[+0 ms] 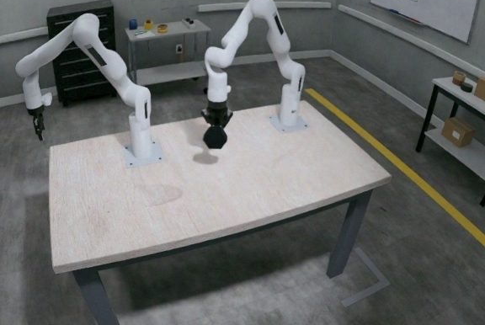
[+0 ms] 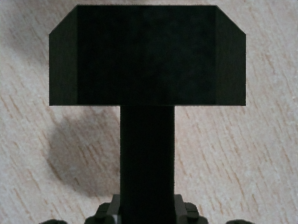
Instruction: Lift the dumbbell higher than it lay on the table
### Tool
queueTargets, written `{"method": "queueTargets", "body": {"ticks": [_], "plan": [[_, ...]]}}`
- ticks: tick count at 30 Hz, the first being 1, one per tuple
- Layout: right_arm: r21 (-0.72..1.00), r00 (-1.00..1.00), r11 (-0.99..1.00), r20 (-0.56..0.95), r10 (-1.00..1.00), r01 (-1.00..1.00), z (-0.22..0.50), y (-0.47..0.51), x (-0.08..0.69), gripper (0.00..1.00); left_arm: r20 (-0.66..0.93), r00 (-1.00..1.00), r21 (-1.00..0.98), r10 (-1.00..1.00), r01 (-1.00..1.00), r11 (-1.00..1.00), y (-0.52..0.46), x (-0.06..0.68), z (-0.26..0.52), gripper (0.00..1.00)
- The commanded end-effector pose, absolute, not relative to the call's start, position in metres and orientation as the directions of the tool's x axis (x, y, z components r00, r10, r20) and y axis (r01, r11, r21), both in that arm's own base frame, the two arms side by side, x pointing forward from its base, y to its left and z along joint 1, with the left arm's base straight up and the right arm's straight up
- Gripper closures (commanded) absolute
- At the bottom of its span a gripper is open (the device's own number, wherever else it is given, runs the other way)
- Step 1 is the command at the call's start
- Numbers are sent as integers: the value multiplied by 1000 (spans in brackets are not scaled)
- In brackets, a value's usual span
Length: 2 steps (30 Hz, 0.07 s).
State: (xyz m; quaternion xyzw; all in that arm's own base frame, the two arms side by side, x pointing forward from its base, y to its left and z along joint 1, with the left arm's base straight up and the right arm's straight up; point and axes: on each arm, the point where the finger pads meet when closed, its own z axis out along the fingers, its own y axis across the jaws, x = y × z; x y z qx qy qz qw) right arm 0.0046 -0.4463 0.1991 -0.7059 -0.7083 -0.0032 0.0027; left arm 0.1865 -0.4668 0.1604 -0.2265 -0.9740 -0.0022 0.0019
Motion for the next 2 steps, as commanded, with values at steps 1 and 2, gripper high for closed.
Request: {"method": "queueTargets", "body": {"ticks": [1, 2], "plan": [[0, -10, 10, 0, 1000, 1000, 200, -450, 5, 2, -9, -898, -2, 440, 440, 898, -470, 189, 168, 903], [0, -10, 10, 0, 1000, 1000, 200, -450, 5, 2, -9, -898, -2, 440, 440, 898, -470, 189, 168, 903]]}}
